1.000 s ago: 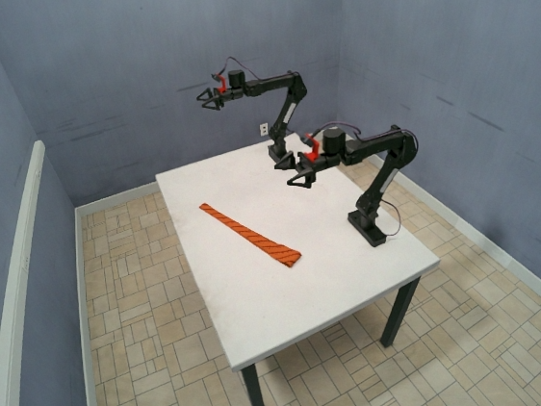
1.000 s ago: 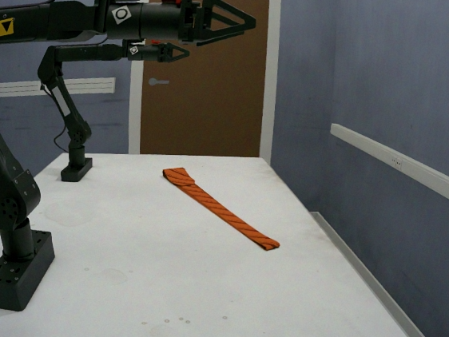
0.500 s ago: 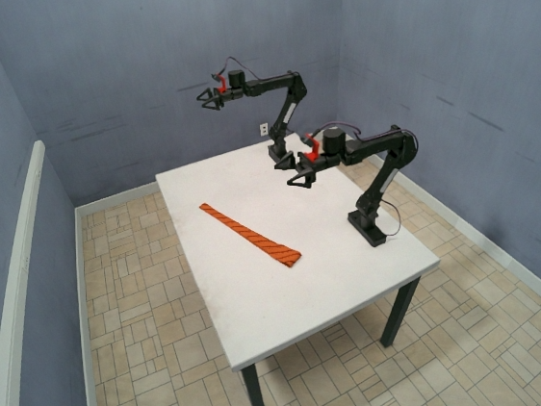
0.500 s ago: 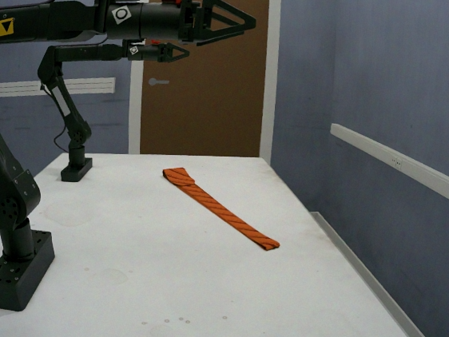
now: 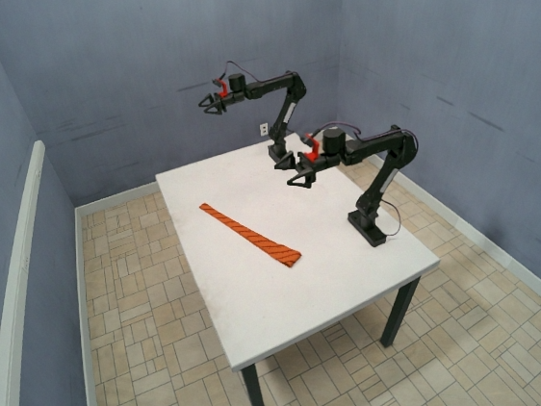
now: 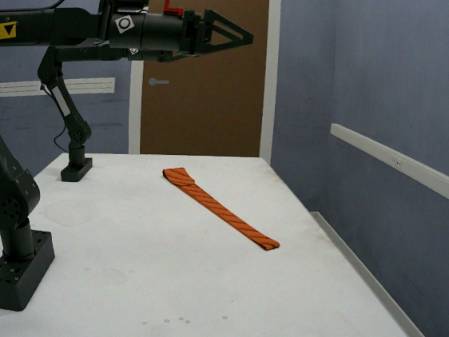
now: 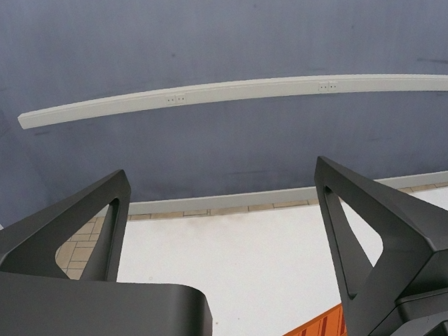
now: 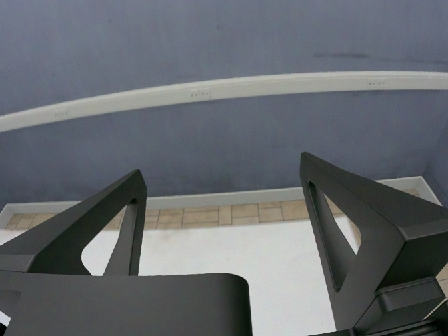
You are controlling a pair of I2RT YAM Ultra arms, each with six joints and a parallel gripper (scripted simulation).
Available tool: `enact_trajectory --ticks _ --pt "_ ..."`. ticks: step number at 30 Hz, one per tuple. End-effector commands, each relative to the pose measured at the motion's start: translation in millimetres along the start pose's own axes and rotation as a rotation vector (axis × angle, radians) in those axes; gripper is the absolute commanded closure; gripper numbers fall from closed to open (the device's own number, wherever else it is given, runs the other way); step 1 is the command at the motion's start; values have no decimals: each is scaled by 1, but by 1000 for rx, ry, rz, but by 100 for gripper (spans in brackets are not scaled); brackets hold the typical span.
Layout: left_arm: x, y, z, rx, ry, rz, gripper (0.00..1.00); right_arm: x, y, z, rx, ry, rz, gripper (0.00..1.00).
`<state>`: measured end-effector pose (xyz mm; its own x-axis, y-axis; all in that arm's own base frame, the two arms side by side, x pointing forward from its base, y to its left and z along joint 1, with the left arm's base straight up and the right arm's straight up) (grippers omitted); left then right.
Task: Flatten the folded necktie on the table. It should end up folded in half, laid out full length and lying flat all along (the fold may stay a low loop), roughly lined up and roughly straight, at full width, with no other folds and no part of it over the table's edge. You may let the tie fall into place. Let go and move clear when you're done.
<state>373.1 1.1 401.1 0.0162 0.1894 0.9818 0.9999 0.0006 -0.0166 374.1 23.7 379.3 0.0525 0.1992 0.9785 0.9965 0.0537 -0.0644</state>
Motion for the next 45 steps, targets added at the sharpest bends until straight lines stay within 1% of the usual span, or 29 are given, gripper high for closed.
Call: enact_trajectory --ticks 1,8,16,18,33,35,45 --pt "0 0 0 0 0 0 0 -5 1 6 1 -15 16 16" --pt "0 0 0 0 0 0 0 -26 6 38 65 -40 67 23" --pt "0 0 0 0 0 0 0 -57 13 85 157 -76 140 32" --pt "0 0 0 0 0 0 0 -57 13 85 157 -76 140 32" --pt "0 0 0 0 0 0 0 -124 29 189 358 -155 302 48" --pt "0 0 0 0 0 0 0 -124 29 189 358 -155 302 48" --pt "0 0 0 0 0 0 0 -169 40 259 496 -209 411 59"
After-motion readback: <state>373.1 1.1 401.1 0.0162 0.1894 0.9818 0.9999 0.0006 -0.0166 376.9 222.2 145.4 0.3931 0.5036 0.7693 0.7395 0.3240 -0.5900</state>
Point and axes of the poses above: on each arm, the point where the finger pads meet when closed, its own y axis out along the fingers, its own z axis across the jaws, x = y × z, the point moved 1 cm from there along -y, back along the fingers, and after that the axes turned 11 degrees about -y, right-handed, at the moved point
